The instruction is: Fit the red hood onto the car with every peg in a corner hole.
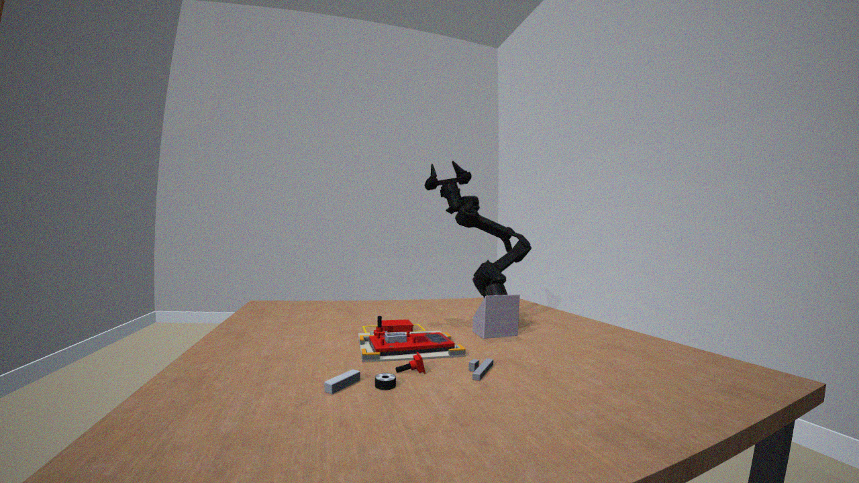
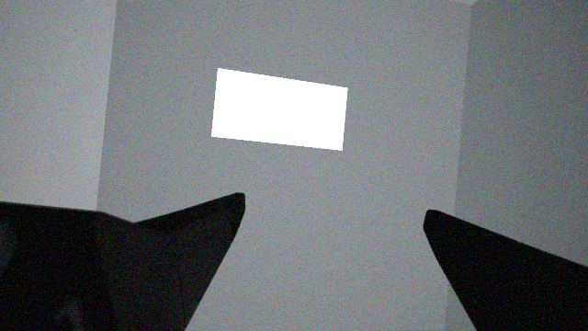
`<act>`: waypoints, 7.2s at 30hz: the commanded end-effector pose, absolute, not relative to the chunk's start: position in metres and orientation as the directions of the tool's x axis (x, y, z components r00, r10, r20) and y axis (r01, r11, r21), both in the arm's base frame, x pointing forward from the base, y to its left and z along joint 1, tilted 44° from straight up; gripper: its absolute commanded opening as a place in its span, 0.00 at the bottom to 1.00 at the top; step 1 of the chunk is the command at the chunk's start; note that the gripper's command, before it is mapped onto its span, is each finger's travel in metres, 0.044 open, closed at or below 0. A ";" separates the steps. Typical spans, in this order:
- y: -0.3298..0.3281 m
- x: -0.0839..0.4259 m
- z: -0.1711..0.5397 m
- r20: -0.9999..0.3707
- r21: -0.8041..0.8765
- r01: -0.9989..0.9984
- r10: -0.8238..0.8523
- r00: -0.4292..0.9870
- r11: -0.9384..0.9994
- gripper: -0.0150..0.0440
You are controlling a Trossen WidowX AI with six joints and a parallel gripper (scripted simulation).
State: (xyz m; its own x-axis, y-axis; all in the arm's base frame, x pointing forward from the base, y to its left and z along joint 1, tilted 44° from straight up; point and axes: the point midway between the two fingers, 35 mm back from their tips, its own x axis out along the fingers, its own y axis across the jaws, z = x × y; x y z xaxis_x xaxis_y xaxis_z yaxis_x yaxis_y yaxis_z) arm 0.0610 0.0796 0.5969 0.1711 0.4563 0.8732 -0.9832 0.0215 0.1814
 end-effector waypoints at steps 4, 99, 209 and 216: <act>0.084 0.092 0.592 0.851 0.269 -0.961 0.452 0.266 0.059 1.00; -0.031 0.309 0.074 -0.726 -0.687 -0.092 -0.679 0.105 0.721 1.00; -0.054 0.314 0.052 -0.727 -0.686 -0.084 -0.678 0.111 0.723 0.25; -0.039 0.312 0.068 -0.728 -0.686 -0.085 -0.677 0.111 0.723 0.25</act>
State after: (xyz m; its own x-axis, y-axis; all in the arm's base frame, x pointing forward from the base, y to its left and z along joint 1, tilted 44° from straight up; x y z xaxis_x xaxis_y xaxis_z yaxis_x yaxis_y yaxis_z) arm 0.3096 -0.0453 0.0600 0.0980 -0.6804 -0.7263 -0.0967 0.7198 -0.6874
